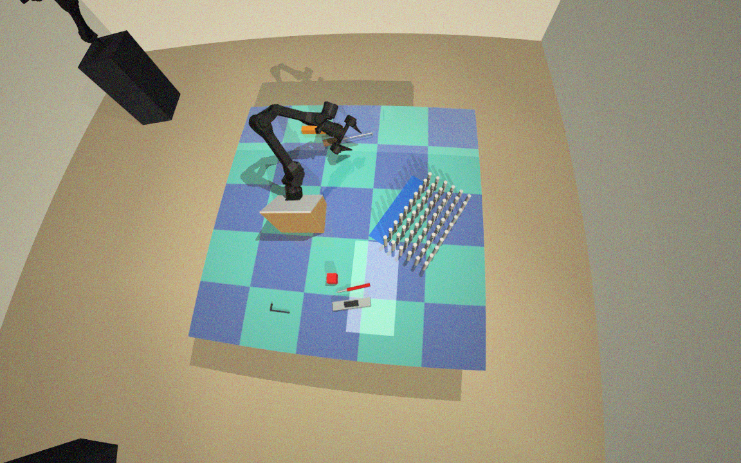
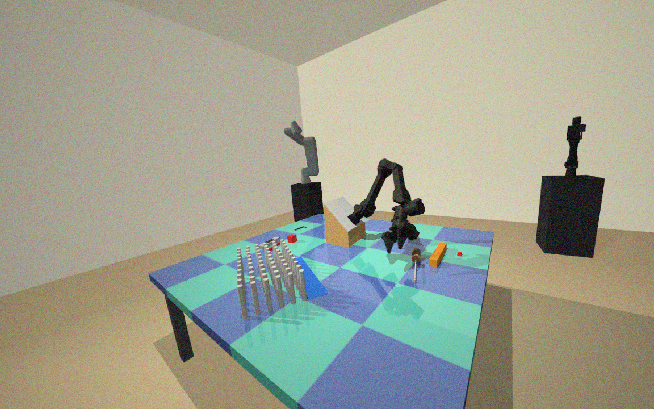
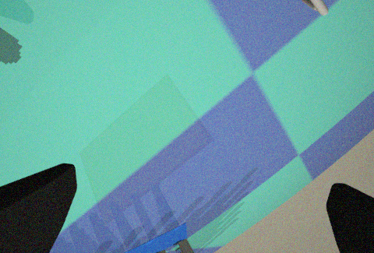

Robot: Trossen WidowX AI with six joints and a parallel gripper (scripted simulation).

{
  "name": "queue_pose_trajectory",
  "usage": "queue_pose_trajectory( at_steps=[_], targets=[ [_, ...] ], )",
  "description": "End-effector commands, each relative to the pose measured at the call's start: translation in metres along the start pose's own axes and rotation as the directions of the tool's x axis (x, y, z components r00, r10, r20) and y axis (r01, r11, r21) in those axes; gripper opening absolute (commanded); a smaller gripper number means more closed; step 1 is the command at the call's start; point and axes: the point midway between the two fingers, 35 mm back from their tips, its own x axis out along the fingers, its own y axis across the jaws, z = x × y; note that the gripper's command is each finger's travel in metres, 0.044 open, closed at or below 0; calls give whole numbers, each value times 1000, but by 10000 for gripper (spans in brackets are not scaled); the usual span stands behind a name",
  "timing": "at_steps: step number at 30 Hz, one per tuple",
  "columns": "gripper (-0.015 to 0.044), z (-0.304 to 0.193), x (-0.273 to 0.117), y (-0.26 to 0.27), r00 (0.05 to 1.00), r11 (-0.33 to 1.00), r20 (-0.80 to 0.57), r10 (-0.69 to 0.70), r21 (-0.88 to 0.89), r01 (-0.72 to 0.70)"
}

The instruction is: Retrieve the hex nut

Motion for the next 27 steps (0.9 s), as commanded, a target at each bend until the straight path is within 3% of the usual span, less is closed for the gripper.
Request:
queue_pose_trajectory(
  at_steps=[1, 7, 10, 22, 27],
  targets=[
    [440, 45, -57, -2, 993, 925, 115, -5, -376, 48],
    [440, 68, -120, 2, 971, 708, 241, 3, -686, 168],
    [440, 71, -138, 4, 961, 626, 276, 6, -750, 212],
    [440, 72, -136, 5, 961, 624, 277, 7, -752, 212],
    [440, 100, -94, 28, 961, 625, 277, 7, -751, 213]
  ],
)
